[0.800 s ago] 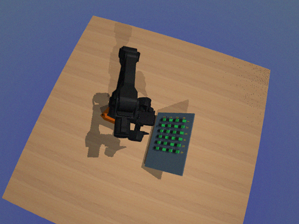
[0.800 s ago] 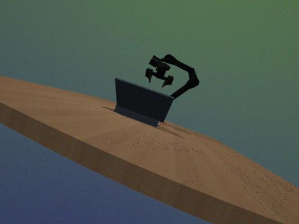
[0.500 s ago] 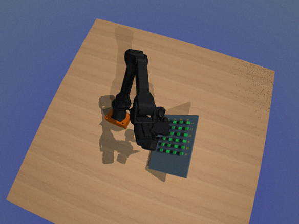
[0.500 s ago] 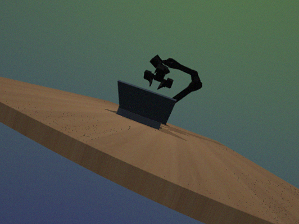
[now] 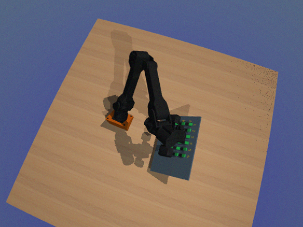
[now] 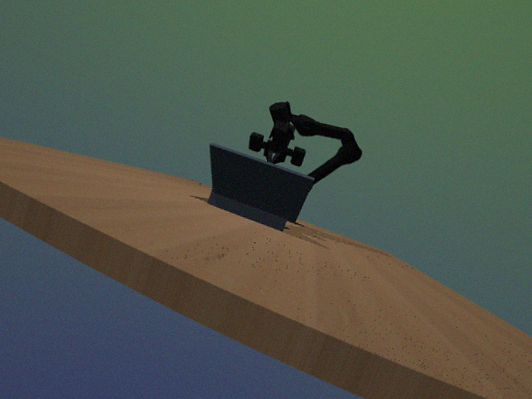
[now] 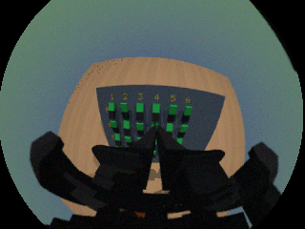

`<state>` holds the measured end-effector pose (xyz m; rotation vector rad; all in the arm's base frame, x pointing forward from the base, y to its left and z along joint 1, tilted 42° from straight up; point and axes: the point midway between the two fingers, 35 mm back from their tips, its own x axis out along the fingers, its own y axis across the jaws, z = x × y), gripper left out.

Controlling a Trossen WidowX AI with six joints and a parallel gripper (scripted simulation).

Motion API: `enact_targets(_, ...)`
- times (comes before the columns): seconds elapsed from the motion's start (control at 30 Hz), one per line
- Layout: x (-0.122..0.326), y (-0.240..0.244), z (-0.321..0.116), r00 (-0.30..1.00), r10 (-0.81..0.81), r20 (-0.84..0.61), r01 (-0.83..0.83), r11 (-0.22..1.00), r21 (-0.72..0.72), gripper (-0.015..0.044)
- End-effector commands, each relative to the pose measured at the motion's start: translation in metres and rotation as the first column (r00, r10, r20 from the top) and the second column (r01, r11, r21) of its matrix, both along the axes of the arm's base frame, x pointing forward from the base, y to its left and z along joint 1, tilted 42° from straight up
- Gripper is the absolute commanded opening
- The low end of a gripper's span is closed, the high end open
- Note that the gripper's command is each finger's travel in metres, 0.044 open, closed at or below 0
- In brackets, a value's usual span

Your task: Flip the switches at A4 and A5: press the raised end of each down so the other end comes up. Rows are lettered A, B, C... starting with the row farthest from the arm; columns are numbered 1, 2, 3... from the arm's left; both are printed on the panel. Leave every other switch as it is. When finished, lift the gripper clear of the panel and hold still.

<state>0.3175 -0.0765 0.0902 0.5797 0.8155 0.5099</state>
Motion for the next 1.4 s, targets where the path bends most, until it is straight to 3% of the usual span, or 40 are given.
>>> enact_targets(0.0, 0.005, 0.006, -0.003, 1.0, -0.007, 0.007, 0.007, 1.0, 0.008, 0.0)
enact_targets(1.37, 0.019, 0.022, -0.016, 1.0, -0.007, 0.009, 0.007, 1.0, 0.009, 0.0)
